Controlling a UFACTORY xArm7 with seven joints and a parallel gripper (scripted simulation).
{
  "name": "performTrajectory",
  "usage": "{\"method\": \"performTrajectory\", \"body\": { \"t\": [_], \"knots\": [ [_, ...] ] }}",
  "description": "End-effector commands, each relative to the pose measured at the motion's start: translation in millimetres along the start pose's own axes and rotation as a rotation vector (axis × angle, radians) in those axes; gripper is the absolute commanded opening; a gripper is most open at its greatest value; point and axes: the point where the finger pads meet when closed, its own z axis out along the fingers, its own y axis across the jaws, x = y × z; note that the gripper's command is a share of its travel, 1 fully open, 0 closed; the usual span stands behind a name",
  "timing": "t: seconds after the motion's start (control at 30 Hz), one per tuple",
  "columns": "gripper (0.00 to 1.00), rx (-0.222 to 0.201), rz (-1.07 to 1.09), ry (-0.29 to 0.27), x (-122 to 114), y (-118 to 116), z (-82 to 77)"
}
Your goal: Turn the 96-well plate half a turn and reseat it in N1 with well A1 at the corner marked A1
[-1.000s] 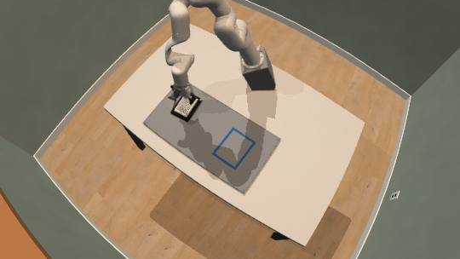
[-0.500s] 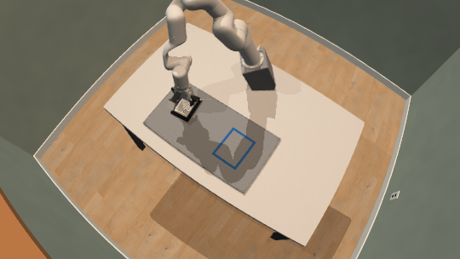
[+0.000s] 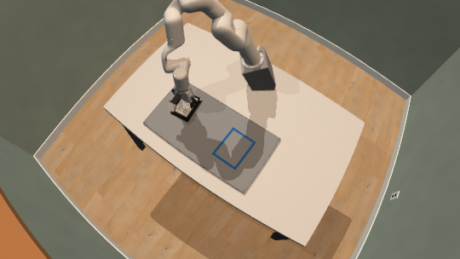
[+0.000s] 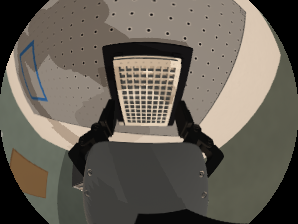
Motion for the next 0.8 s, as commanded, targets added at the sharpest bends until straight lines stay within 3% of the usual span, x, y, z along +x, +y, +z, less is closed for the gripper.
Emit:
{"method": "performTrajectory", "body": {
  "t": [0.0, 0.77],
  "knots": [
    [1.00, -0.002, 0.000, 0.003, 1, 0, -0.3],
    [1.00, -0.002, 0.000, 0.003, 1, 0, 11.7]
  ]
}}
